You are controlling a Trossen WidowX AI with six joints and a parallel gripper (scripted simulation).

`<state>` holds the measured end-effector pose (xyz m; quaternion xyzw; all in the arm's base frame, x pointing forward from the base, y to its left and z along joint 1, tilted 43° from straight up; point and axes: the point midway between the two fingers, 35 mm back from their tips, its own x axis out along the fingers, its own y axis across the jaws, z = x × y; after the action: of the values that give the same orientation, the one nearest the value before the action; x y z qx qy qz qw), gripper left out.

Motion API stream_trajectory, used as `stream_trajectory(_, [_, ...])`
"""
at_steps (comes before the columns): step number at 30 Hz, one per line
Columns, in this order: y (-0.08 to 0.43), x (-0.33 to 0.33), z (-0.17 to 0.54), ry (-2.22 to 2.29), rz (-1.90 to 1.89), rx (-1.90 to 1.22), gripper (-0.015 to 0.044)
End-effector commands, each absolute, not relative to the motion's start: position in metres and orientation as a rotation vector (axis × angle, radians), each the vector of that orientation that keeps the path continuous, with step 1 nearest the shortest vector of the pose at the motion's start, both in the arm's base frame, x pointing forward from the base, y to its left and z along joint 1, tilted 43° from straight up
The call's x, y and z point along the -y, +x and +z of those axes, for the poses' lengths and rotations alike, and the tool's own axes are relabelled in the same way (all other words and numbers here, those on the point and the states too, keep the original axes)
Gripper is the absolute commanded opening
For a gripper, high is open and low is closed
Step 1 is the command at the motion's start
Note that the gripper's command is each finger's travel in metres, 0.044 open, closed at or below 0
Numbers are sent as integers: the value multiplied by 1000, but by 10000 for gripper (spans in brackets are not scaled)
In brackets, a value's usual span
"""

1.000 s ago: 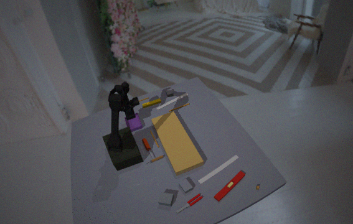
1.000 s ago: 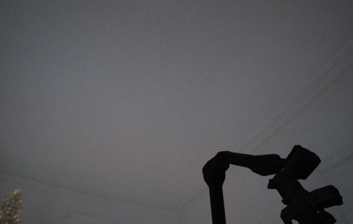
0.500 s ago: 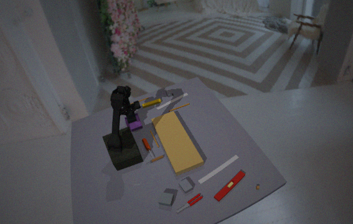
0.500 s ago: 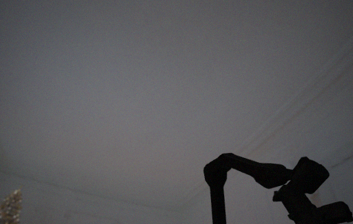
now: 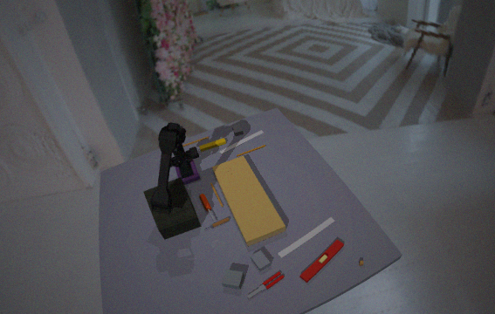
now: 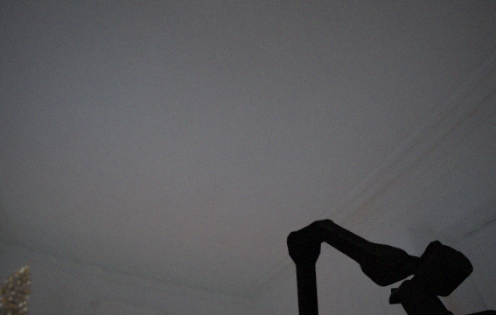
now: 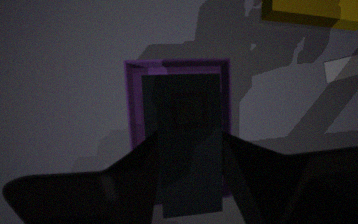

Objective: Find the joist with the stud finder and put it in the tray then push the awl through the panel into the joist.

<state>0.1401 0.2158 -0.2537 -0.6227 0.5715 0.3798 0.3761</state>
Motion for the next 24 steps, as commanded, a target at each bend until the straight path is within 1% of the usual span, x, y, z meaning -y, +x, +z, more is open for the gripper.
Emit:
stream_trajectory(1, [141,-211,-259,-1598,974,-1459,0])
stream_trajectory(18, [142,-200,-270,-1598,973,-1459,0])
stream_trajectory(24, [141,-201,-269,-1595,971,-1464,157])
